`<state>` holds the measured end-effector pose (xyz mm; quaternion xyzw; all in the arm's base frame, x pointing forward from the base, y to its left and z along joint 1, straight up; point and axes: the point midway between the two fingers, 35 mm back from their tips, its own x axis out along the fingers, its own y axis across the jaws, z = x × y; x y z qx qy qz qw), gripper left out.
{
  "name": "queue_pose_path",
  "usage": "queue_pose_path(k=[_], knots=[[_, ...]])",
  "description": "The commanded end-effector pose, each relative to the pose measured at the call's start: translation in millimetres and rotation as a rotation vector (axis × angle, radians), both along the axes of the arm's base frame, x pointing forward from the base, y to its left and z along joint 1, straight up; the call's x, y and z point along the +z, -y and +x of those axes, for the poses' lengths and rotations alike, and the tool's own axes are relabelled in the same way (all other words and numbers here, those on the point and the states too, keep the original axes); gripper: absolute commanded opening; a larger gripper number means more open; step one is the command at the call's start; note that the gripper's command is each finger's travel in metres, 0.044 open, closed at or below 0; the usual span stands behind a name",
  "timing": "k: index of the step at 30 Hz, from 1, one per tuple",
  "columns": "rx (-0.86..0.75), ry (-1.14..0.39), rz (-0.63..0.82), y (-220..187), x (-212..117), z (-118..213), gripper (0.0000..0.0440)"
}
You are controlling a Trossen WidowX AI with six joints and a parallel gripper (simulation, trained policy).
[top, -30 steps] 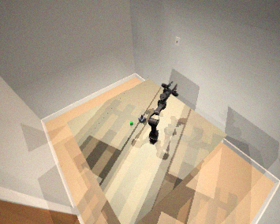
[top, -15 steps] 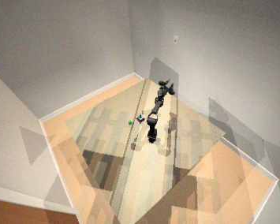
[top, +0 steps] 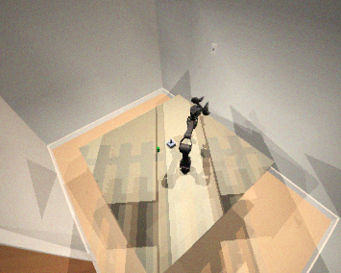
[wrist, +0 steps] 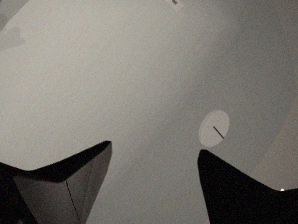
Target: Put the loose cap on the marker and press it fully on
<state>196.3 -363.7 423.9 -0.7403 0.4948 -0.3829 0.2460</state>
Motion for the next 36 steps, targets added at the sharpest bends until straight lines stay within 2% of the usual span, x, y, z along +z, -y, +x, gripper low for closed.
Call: queue_pose_path(k=[1,36], knots=[[0.008,0.007,0.023,-1,0,4,0.0295],[0.130,-0.021,0.344,-23,-53,71,0.0310]])
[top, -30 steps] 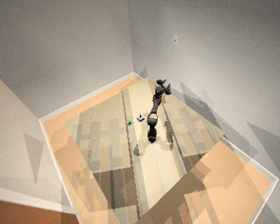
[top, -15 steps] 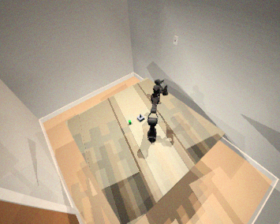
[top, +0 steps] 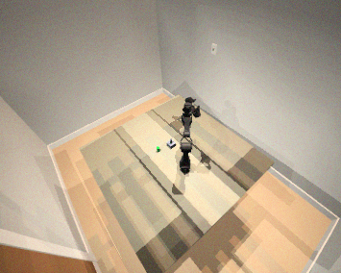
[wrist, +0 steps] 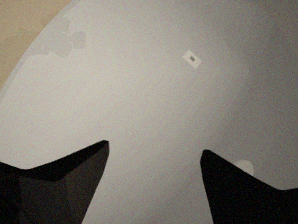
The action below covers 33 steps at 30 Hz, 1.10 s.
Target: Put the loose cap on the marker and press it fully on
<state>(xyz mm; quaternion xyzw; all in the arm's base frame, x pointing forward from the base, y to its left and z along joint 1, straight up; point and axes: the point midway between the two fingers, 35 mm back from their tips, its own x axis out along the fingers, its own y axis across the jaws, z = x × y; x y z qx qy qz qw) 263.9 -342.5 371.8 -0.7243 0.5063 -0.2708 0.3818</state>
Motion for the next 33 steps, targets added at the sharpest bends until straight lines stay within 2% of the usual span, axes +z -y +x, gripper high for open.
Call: queue_pose_path(k=[1,33], knots=[[0.006,0.002,0.022,-2,-2,5,0.0310],[0.109,-0.042,0.297,-45,-58,62,0.0312]])
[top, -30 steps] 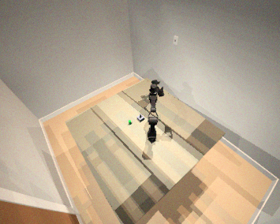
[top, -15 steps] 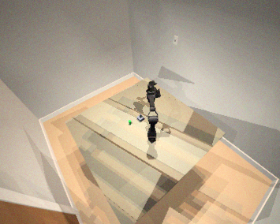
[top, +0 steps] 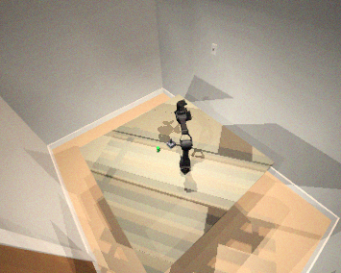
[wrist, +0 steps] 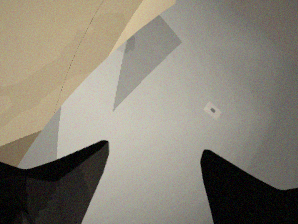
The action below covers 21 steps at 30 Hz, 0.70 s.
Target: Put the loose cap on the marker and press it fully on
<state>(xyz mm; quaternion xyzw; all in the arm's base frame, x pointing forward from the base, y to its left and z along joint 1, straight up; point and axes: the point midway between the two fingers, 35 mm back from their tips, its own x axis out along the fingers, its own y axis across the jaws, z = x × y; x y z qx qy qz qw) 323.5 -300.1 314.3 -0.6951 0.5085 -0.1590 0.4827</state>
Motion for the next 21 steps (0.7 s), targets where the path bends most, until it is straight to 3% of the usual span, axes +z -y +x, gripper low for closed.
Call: queue_pose_path(k=[1,21], knots=[[0.004,0.001,0.021,-4,-2,4,0.0312],[0.060,-0.036,0.191,-40,-36,34,0.0312]])
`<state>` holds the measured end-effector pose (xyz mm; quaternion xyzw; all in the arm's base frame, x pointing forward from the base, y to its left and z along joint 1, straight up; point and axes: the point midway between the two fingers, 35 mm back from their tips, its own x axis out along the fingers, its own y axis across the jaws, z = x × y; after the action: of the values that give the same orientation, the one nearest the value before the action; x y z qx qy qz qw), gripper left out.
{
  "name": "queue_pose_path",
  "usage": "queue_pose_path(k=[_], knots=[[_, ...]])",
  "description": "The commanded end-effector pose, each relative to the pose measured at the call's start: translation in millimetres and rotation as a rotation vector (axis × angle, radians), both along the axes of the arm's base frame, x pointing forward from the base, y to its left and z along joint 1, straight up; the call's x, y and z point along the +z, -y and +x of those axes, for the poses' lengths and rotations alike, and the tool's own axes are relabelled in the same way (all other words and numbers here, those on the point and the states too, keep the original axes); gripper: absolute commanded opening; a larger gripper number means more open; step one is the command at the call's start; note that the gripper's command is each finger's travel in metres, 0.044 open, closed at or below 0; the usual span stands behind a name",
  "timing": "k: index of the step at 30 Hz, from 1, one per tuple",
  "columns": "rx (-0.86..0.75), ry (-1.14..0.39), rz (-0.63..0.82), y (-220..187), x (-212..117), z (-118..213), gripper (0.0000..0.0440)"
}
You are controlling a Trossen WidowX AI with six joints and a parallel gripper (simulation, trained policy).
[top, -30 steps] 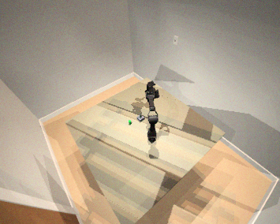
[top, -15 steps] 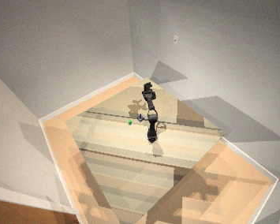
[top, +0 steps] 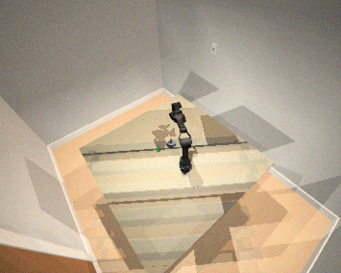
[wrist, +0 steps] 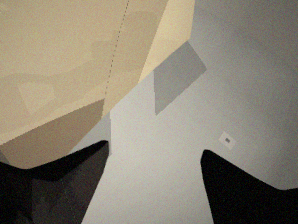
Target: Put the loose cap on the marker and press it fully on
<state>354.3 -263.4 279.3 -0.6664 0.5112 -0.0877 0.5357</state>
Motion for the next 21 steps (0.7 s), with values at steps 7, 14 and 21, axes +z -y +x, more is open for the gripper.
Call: queue_pose_path(k=[7,14,21], knots=[[0.025,-0.013,0.076,-18,-12,12,0.0312],[0.041,-0.033,0.136,-33,-23,20,0.0313],[0.055,-0.055,0.197,-49,-34,26,0.0314]])
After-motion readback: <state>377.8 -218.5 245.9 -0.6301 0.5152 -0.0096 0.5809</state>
